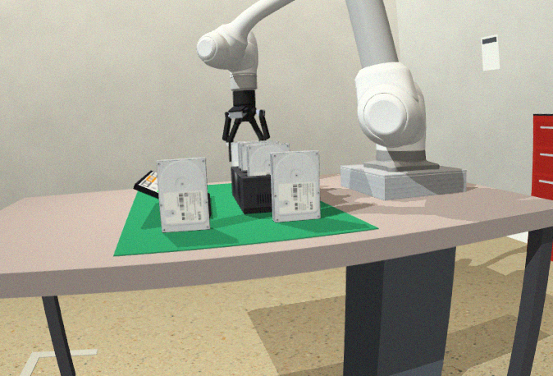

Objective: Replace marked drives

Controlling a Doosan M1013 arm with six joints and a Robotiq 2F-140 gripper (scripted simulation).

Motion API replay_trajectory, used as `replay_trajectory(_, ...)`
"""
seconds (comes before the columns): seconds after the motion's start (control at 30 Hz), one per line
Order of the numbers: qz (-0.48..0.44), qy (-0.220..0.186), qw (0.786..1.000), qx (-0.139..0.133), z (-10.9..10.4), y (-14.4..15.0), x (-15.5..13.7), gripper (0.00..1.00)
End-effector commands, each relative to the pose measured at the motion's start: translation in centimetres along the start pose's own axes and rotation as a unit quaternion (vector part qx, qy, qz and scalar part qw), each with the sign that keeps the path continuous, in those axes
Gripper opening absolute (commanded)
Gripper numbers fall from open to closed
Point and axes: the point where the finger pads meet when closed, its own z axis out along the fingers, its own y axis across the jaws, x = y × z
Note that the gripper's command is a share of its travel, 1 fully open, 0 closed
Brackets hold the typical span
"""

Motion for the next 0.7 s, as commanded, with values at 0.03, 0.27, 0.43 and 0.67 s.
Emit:
replay_trajectory(0.03, 0.000, 0.000, 1.000, 0.000, -0.05, 0.04, 0.01, 0.10)
replay_trajectory(0.27, 0.000, 0.000, 1.000, 0.000, -0.07, 0.04, 0.01, 0.10)
replay_trajectory(0.43, 0.000, 0.000, 1.000, 0.000, -0.14, 0.04, 0.01, 0.10)
replay_trajectory(0.67, 0.000, 0.000, 1.000, 0.000, -0.59, 0.04, 0.01, 0.10)
